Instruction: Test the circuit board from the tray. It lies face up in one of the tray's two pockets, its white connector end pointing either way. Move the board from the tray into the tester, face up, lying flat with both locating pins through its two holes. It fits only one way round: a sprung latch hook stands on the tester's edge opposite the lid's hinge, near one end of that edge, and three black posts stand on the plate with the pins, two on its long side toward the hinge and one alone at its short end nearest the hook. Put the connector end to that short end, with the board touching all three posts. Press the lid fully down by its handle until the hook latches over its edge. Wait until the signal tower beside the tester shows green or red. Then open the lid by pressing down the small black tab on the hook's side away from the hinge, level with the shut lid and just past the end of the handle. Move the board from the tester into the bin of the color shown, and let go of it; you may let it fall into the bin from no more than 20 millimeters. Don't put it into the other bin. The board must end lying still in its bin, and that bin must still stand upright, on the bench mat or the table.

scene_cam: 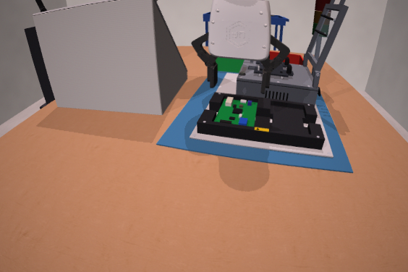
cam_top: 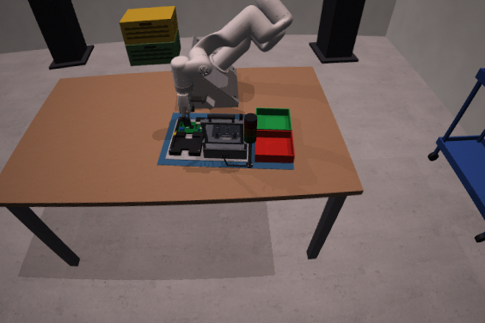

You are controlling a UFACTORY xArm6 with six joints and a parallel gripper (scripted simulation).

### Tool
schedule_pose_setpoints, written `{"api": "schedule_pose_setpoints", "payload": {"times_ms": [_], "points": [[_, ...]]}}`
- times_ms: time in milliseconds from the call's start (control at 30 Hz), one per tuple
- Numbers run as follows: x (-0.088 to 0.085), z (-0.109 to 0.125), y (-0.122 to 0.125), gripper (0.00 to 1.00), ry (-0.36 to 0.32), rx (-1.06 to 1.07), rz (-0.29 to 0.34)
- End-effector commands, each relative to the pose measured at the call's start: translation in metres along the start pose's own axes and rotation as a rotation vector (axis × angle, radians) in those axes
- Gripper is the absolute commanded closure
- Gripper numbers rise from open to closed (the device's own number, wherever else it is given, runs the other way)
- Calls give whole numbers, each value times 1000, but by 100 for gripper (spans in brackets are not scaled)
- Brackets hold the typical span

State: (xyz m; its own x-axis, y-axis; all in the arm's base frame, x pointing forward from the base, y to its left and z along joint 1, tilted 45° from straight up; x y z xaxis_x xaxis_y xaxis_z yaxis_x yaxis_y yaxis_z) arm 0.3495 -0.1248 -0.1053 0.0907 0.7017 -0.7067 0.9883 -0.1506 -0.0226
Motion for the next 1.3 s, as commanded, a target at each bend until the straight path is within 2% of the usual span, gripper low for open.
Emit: {"api": "schedule_pose_setpoints", "payload": {"times_ms": [0, 700, 1267], "points": [[-1, 0, 1, 0, -2, -1, 3], [37, 1, 2, 0, -2, -1, 3], [40, 1, 2, 0, -2, -1, 3]]}}
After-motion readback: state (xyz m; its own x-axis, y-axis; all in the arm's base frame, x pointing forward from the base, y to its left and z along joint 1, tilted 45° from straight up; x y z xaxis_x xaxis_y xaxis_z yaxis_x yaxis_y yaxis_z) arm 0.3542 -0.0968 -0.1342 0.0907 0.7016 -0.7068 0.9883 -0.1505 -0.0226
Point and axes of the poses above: the point where the finger pads meet when closed, its own x axis out along the fingers, its own y axis across the jaws, z = x × y, the point moved 2 cm from there along -x, back along the fingers, and after that the axes turned 4 degrees about -x, right-handed, at the moved point
